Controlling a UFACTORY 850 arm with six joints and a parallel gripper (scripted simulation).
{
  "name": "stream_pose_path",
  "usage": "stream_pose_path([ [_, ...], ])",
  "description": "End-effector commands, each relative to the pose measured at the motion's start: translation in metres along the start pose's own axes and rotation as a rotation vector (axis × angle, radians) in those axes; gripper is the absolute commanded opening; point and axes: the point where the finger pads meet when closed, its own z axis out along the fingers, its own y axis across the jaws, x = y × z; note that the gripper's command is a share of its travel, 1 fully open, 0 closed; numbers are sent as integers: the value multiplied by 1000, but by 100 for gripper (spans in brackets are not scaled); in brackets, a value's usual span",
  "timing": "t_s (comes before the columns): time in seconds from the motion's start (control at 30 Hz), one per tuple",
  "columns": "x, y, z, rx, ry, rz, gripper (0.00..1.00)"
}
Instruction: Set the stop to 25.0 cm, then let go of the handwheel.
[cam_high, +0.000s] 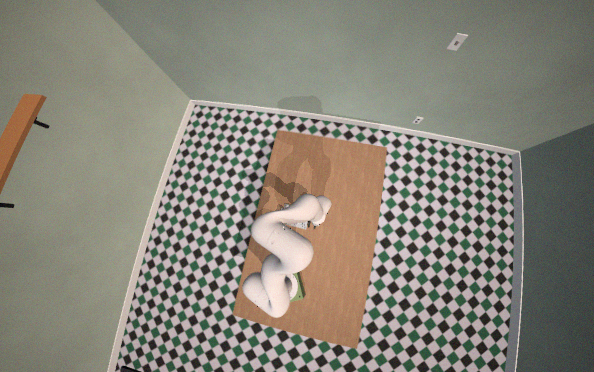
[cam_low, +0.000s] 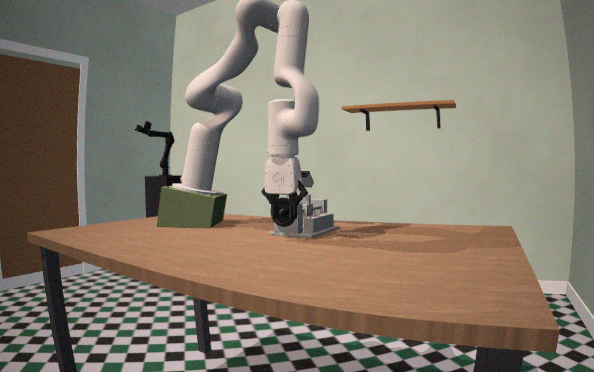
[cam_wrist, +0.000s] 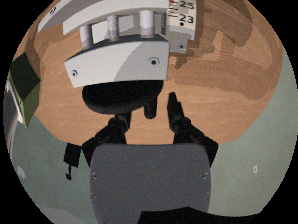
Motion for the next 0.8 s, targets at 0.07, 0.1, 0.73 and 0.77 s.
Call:
stream_pose_path([
  [0.07, 0, 1, 0, -2, 0, 0, 57],
  [0.1, 0, 1, -1, -2, 0, 0, 57],
  [0.73, 0, 1, -33, -2, 0, 0, 57],
  [0.77, 0, 1, -36, -2, 0, 0, 57],
])
